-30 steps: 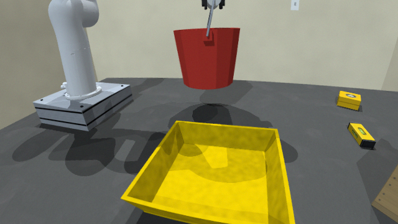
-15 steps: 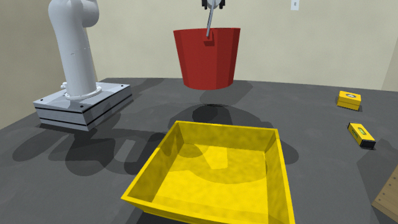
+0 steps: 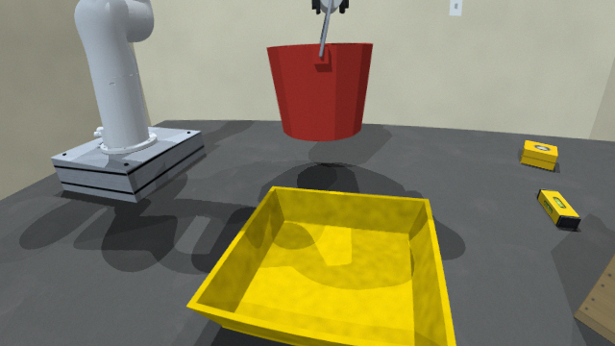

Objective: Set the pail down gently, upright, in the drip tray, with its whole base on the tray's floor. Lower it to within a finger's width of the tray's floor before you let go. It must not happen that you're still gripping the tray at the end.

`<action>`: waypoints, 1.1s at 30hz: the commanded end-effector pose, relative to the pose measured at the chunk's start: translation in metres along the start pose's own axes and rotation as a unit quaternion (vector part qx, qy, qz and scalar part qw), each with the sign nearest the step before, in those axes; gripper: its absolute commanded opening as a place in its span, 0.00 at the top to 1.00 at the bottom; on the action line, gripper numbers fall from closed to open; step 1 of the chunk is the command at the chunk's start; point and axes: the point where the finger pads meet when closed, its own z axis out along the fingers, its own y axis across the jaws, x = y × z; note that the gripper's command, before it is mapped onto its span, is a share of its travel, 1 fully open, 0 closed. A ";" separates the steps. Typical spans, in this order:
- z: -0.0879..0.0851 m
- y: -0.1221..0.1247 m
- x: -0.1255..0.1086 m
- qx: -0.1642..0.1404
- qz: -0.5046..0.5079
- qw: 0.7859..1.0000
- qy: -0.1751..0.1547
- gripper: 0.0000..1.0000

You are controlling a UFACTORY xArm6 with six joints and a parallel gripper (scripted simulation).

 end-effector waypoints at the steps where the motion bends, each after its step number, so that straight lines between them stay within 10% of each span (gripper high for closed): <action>1: -0.002 0.002 -0.006 -0.003 0.000 1.000 0.000 1.00; 33: -0.003 0.003 -0.065 -0.003 0.000 1.000 -0.001 1.00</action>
